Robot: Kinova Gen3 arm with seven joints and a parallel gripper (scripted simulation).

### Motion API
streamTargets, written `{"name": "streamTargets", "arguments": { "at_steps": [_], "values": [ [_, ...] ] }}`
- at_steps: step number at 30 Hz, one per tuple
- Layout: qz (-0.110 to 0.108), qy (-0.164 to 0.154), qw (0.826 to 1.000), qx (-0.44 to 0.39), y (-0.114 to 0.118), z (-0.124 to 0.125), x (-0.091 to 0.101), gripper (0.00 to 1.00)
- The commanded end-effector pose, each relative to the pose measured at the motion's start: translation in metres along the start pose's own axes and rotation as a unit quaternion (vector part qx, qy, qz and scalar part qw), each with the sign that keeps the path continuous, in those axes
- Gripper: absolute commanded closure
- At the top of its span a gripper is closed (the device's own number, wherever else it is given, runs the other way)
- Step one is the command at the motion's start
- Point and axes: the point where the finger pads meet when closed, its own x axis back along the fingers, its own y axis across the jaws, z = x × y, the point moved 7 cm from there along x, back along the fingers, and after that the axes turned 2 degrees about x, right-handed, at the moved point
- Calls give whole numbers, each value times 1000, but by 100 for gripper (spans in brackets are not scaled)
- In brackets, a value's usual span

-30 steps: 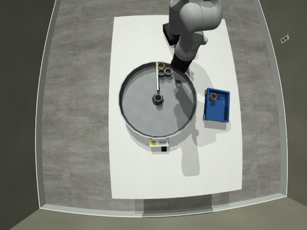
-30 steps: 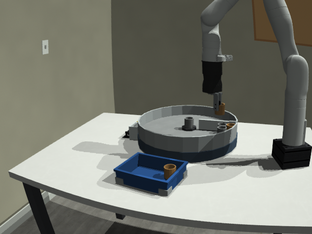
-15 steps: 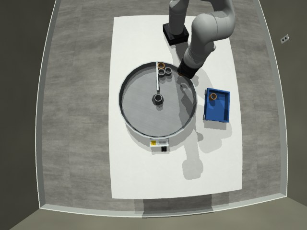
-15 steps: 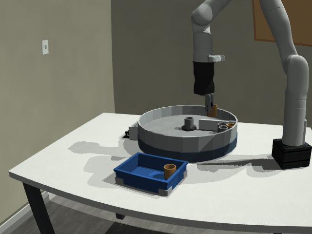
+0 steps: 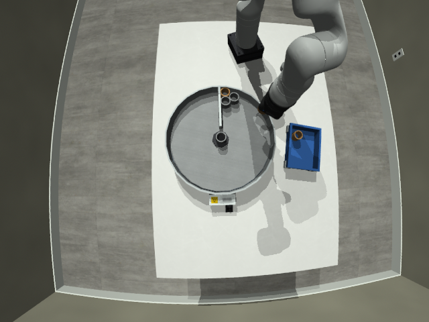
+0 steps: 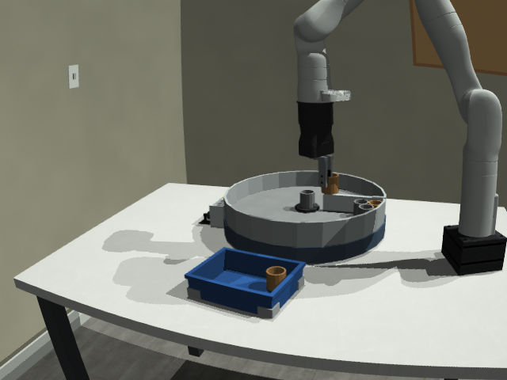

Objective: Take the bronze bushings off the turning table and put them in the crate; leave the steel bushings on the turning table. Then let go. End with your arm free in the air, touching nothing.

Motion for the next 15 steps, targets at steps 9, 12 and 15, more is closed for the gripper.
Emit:
{"name": "streamTargets", "arguments": {
  "at_steps": [9, 12, 15],
  "values": [
    [-3, -2, 1000, 6, 52, -13, 0, 100],
    [-3, -2, 1000, 6, 52, -13, 0, 100],
    [-3, -2, 1000, 6, 52, -13, 0, 100]
  ]
}}
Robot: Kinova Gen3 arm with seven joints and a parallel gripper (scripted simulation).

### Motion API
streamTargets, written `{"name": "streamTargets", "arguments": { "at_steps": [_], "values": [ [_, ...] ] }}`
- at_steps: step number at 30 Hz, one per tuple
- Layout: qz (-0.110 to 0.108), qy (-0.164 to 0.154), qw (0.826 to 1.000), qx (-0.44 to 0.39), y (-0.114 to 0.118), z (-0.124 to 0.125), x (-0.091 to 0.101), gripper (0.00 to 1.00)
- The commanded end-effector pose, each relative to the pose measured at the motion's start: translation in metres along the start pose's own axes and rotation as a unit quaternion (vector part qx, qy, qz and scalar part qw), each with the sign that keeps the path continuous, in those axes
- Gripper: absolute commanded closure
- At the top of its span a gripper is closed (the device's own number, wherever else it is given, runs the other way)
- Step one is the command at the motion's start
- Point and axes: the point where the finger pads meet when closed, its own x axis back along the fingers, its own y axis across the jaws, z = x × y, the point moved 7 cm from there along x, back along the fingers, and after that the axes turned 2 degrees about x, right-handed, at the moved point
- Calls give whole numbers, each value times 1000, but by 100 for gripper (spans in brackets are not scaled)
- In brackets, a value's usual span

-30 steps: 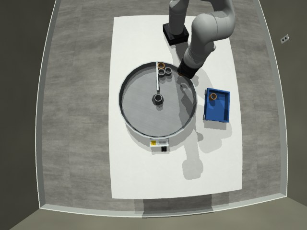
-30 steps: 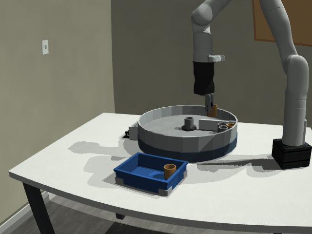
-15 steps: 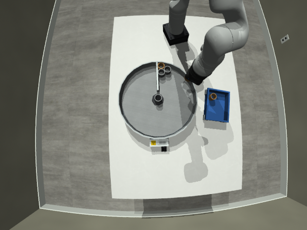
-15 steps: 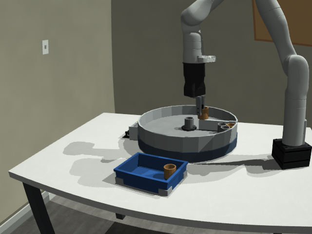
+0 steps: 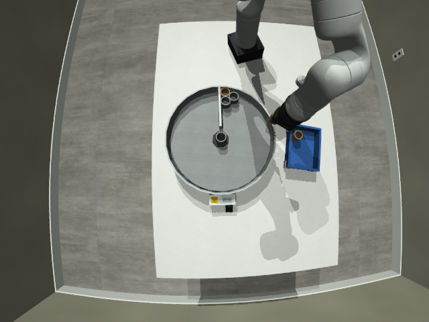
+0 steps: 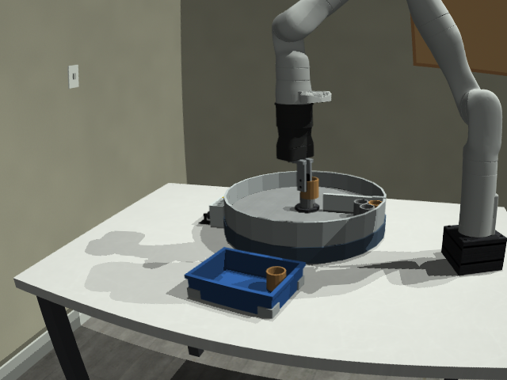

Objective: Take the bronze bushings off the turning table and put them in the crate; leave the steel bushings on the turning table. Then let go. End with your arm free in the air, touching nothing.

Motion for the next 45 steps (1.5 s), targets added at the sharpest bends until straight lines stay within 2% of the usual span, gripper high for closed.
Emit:
{"name": "streamTargets", "arguments": {
  "at_steps": [1, 5, 17, 22, 34, 39, 45],
  "values": [
    [-1, -1, 1000, 0, 12, -4, 1, 100],
    [-1, -1, 1000, 0, 57, -17, 1, 100],
    [-1, -1, 1000, 0, 57, -17, 1, 100],
    [-1, -1, 1000, 0, 114, -33, 2, 100],
    [-1, -1, 1000, 0, 114, -33, 2, 100],
    [-2, -2, 1000, 0, 171, -50, 3, 100],
    [-2, -2, 1000, 0, 171, -50, 3, 100]
  ]
}}
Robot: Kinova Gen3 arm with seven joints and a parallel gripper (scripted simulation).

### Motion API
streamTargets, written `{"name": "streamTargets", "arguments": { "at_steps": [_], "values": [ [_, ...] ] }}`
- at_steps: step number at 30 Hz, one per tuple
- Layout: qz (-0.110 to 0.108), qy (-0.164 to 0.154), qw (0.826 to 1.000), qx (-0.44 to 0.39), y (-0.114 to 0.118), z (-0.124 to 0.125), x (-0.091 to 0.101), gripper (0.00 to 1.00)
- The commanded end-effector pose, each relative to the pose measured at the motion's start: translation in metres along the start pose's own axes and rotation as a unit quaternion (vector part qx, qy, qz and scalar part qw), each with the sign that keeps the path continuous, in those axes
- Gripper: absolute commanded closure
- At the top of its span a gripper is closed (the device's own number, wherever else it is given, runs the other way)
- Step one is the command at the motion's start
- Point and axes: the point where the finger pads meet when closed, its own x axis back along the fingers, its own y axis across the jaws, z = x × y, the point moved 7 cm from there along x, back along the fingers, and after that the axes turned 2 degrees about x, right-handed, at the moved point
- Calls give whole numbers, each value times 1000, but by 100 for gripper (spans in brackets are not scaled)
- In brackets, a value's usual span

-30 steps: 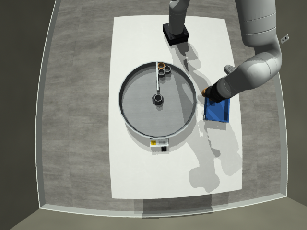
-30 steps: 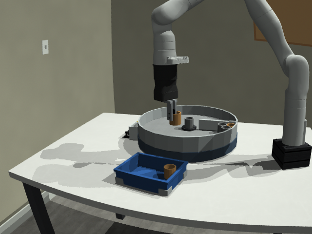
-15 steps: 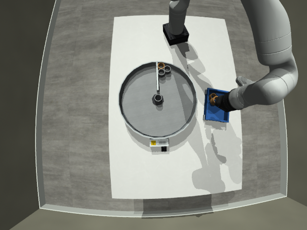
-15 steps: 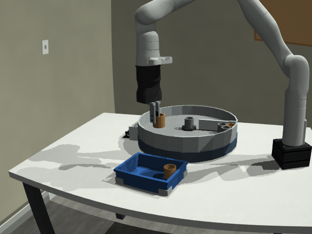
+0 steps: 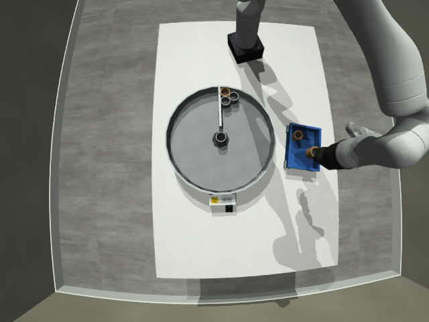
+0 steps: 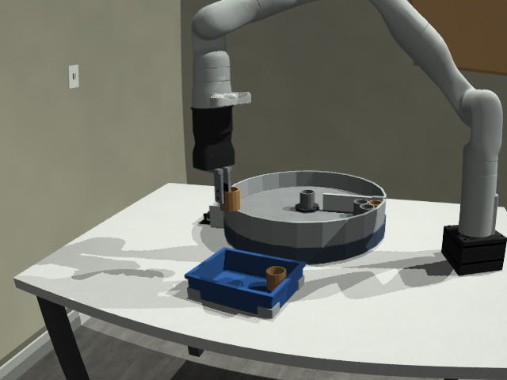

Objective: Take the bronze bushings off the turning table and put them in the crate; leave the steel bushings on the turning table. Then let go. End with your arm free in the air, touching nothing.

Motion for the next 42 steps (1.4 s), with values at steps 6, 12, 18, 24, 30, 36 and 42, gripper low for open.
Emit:
{"name": "streamTargets", "arguments": {
  "at_steps": [6, 12, 18, 24, 30, 36, 42],
  "values": [
    [2, 2, 1000, 2, 2, 1, -4, 100],
    [2, 2, 1000, 2, 2, 2, -27, 100],
    [2, 2, 1000, 2, 2, 2, -27, 100],
    [2, 2, 1000, 2, 2, 2, -31, 100],
    [2, 2, 1000, 2, 2, 2, -50, 100],
    [2, 2, 1000, 2, 2, 2, -50, 100],
    [3, 3, 1000, 2, 2, 2, -59, 100]
  ]
}}
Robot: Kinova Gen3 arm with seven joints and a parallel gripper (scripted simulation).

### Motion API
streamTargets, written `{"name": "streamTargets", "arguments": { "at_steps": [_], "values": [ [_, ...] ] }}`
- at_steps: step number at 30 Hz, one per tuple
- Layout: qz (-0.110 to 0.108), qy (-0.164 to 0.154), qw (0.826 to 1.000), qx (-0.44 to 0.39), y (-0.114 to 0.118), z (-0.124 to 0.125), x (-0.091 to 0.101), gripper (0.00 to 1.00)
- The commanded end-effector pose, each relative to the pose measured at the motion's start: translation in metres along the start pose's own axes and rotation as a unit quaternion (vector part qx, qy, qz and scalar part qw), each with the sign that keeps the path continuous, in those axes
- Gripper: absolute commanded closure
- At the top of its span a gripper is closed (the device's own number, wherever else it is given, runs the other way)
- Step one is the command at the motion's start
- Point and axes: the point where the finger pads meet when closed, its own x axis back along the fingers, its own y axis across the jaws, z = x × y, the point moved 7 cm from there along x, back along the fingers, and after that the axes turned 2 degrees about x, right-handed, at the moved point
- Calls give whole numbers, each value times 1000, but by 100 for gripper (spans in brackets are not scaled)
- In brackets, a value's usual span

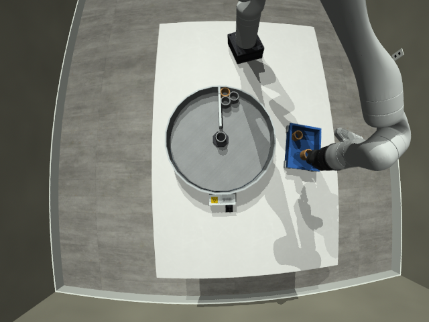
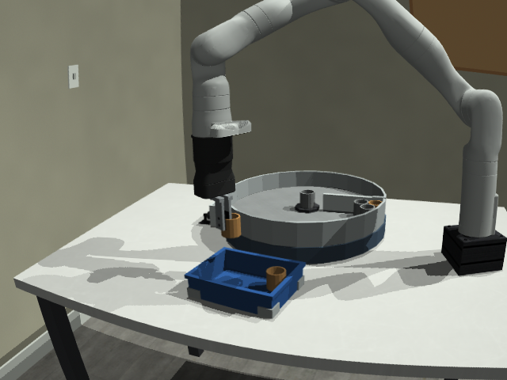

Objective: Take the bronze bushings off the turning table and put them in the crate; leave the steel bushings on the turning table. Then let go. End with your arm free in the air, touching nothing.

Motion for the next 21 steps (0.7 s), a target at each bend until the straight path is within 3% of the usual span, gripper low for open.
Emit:
{"name": "streamTargets", "arguments": {
  "at_steps": [1, 3, 15, 21],
  "values": [
    [2, 1, 1000, 0, -1, 1, -11, 100],
    [2, 2, 1000, 0, -1, 1, -20, 100],
    [2, 2, 1000, 0, -1, 1, -20, 100],
    [2, 2, 1000, 1, 0, 1, -43, 100]
  ]
}}
